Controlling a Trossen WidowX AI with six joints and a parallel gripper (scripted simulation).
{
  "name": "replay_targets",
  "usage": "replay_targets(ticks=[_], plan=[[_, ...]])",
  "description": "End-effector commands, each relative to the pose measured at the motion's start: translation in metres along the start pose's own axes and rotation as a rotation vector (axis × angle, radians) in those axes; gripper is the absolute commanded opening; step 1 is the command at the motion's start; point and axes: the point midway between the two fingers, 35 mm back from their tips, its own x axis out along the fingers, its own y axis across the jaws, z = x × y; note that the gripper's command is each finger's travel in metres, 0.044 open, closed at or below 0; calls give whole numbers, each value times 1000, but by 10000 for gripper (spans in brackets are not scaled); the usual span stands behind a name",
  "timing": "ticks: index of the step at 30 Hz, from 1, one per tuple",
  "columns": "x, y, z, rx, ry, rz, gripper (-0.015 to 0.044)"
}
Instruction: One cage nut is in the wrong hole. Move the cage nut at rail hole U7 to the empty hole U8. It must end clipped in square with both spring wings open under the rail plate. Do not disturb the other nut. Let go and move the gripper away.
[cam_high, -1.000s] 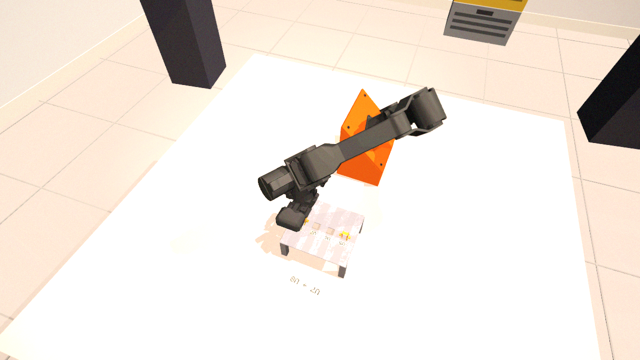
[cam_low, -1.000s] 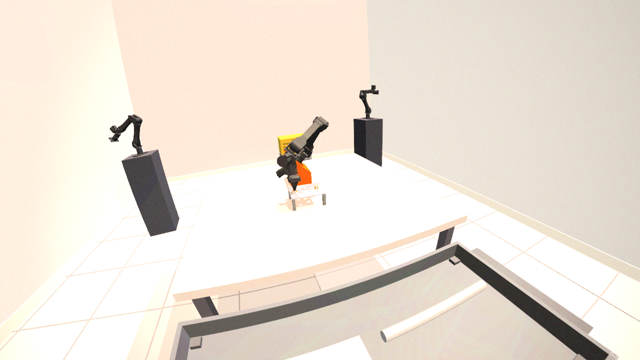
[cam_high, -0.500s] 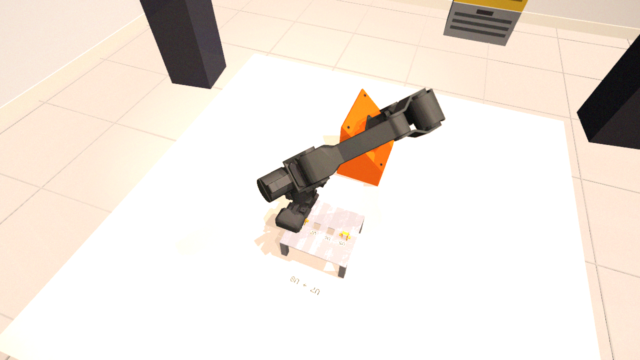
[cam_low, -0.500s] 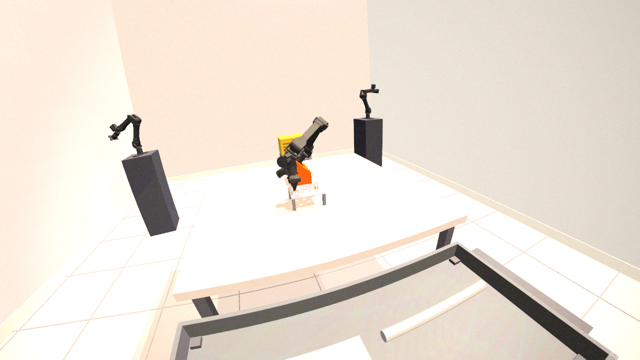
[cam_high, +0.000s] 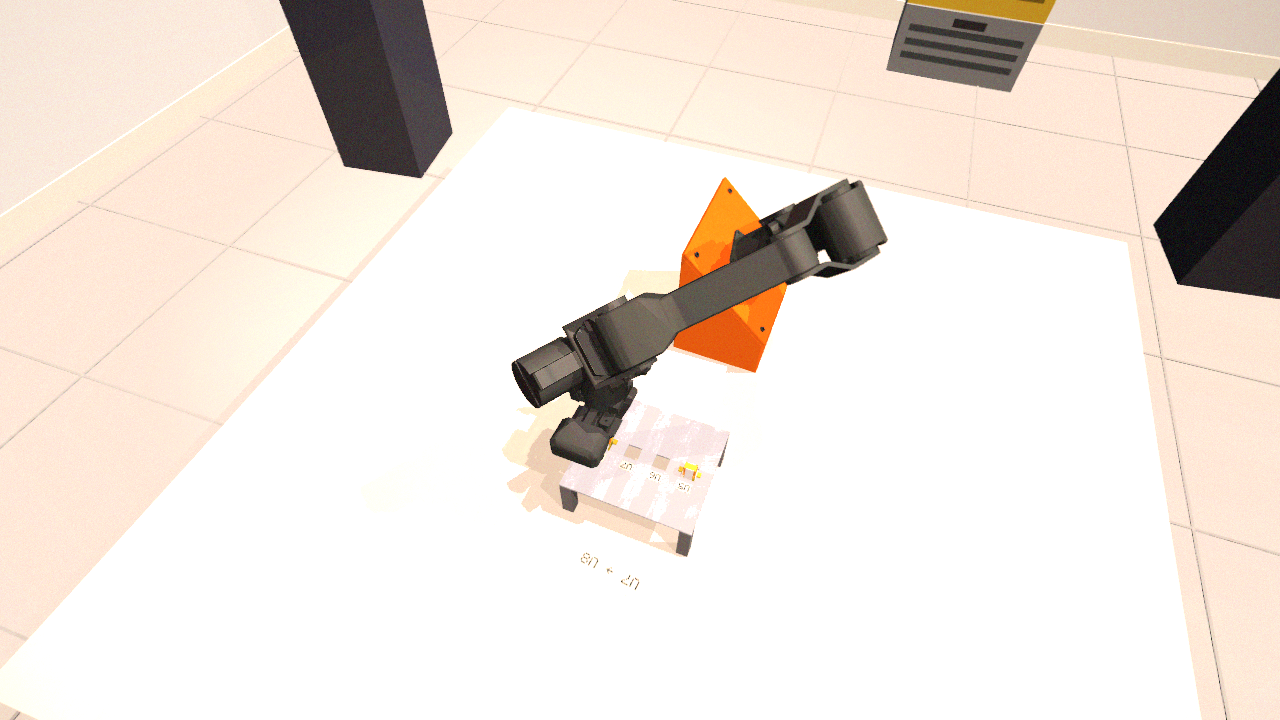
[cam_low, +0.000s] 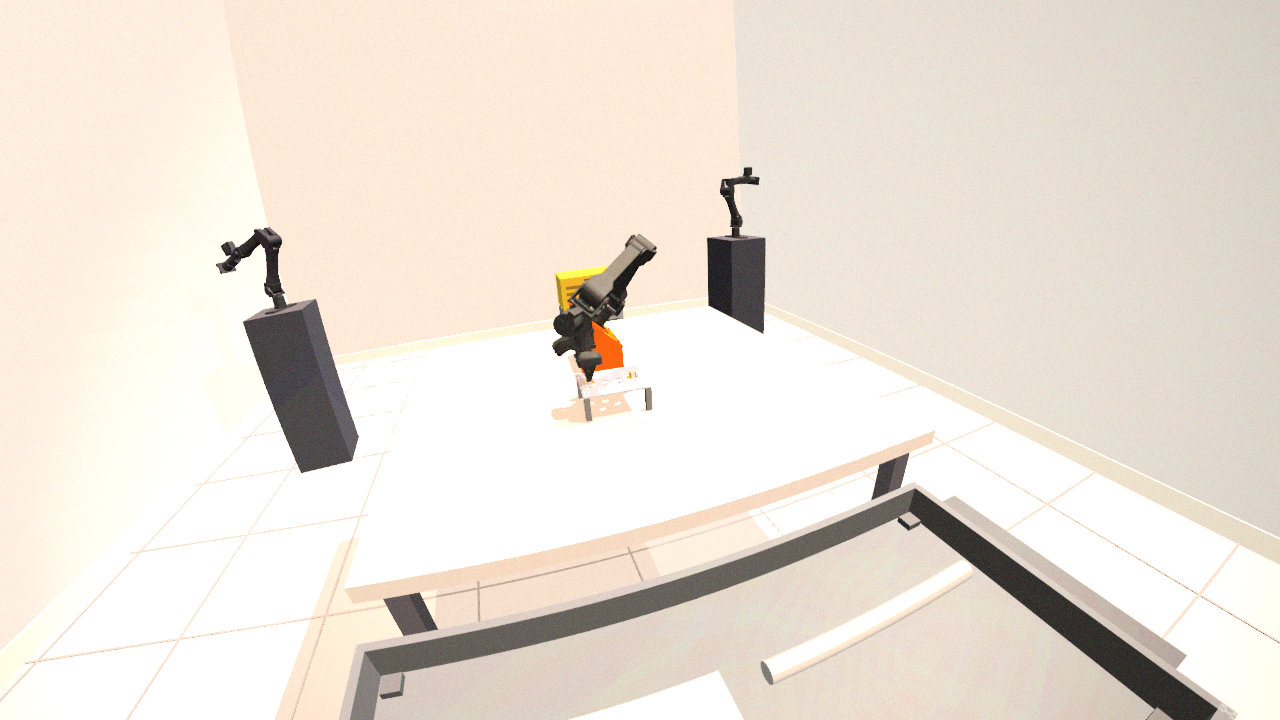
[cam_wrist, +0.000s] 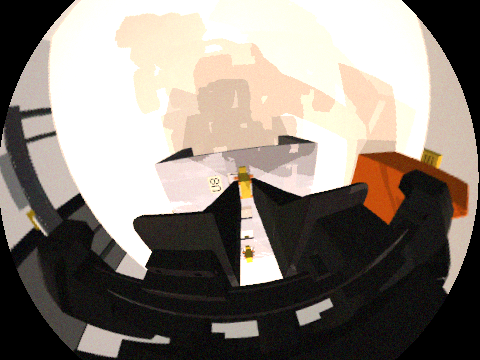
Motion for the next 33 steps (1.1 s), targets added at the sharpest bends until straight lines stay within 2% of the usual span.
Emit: replay_targets(ticks=[1, 33], plan=[[-1, 2, 0, -9, -4, -7, 26], [-1, 5, 0, -8, -4, -37, 26]])
